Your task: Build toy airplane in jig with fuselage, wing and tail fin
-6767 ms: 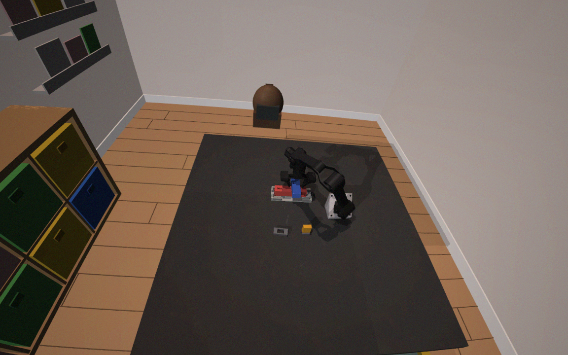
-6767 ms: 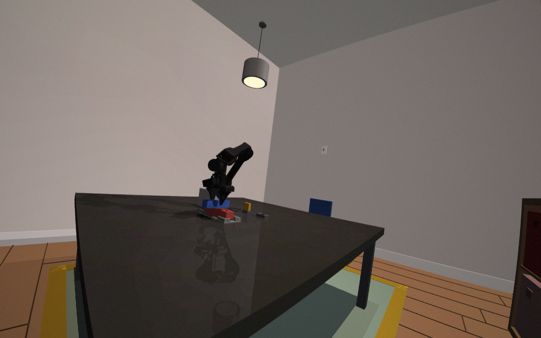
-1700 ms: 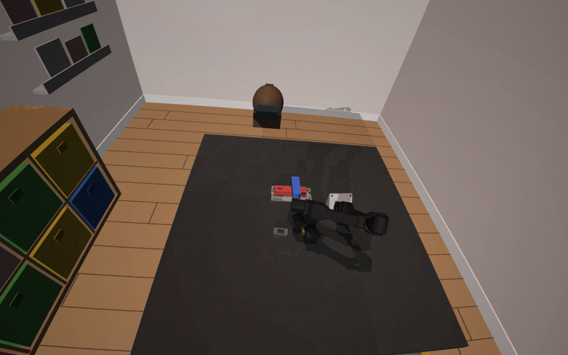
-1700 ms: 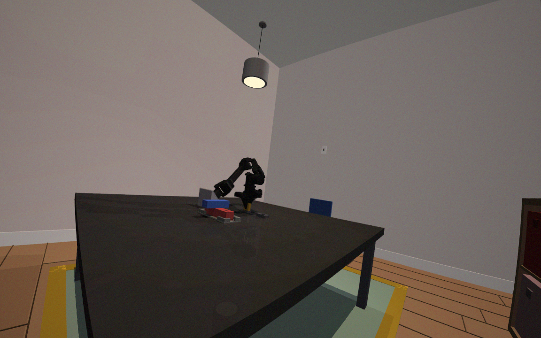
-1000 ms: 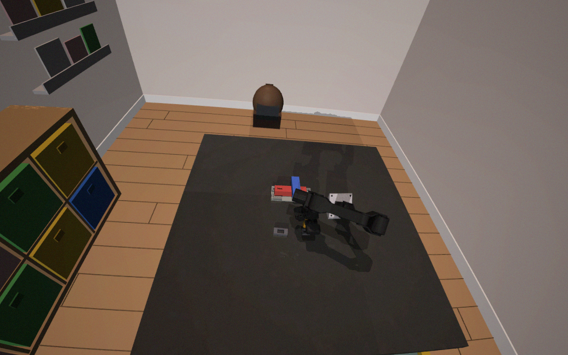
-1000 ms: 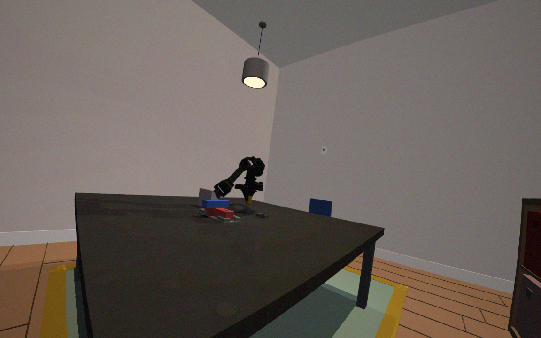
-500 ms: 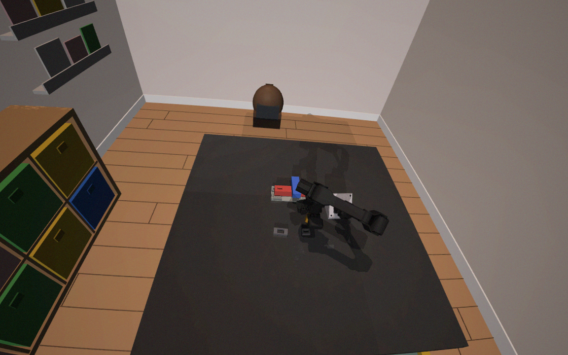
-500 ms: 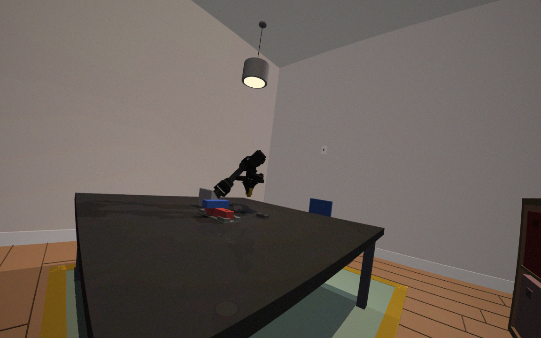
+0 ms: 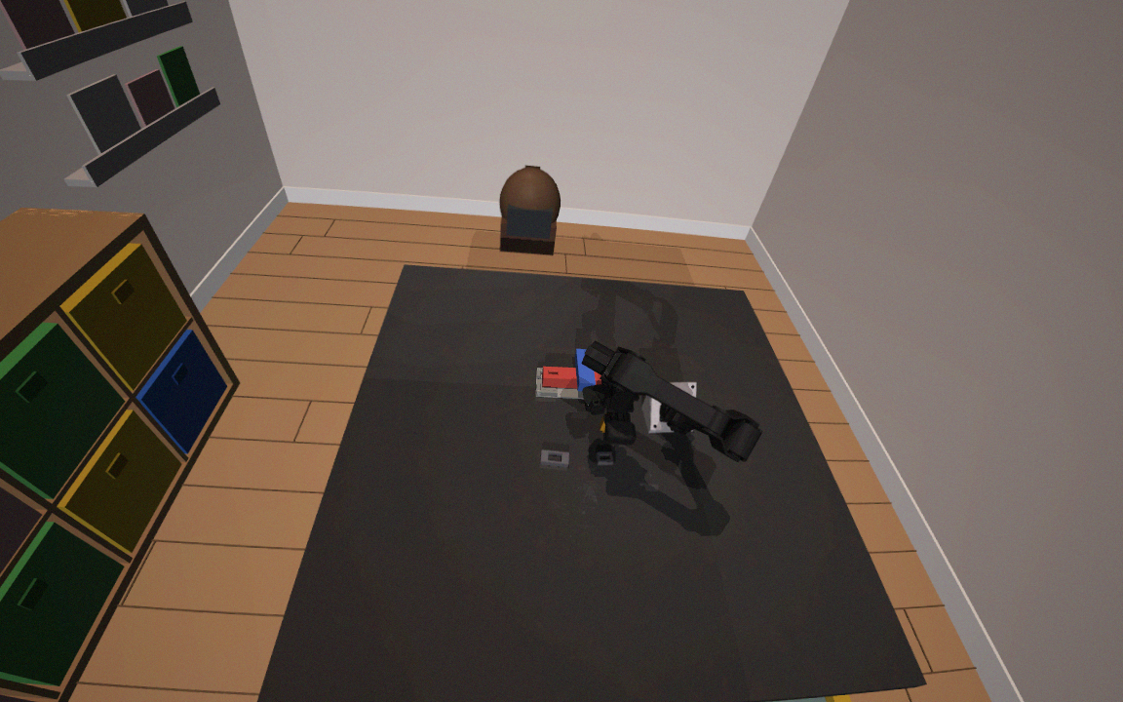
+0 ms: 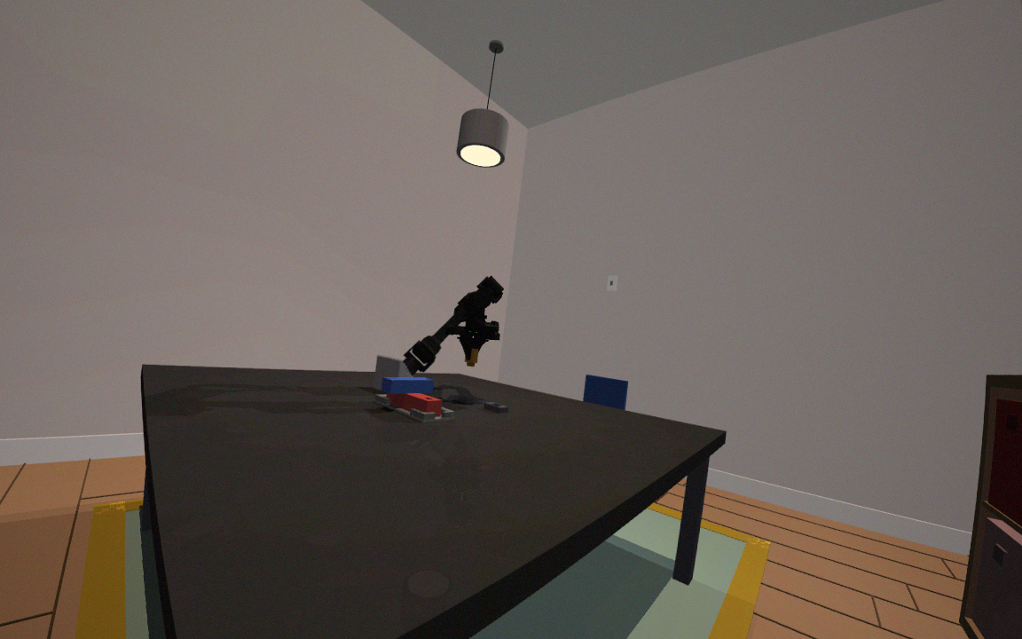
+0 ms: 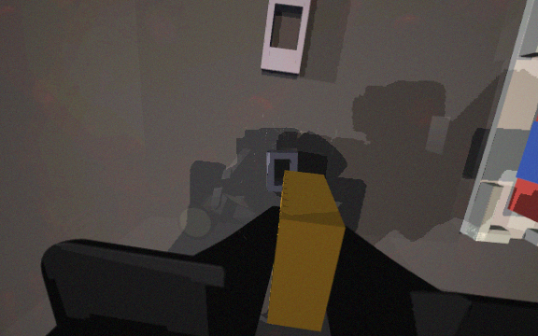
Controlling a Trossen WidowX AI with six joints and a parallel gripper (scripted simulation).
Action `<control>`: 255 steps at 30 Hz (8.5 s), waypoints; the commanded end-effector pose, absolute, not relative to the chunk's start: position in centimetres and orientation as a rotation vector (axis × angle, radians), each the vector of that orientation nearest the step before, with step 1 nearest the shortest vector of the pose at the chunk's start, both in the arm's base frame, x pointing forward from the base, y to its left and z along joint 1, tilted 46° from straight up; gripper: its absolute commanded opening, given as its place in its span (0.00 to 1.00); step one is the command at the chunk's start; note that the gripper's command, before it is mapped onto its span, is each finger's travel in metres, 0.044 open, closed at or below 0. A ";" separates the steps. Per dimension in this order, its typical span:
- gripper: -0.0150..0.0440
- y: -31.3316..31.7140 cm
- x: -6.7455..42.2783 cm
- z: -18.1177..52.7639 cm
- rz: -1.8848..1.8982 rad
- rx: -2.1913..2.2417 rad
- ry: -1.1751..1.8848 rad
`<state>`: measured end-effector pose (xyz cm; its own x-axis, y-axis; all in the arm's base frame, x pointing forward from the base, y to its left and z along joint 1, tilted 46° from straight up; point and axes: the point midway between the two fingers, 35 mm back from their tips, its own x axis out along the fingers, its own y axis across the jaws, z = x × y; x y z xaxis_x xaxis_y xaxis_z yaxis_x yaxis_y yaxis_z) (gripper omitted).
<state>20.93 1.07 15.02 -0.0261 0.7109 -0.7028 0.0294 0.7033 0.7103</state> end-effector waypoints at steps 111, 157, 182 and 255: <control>0.37 -12.5 32.9 -4.8 0.668 0.577 1.527; 0.37 -9.9 32.8 -7.7 0.669 0.578 1.526; 0.37 -9.9 32.7 -7.8 0.669 0.578 1.526; 0.33 -9.9 32.8 -7.7 0.671 0.575 1.526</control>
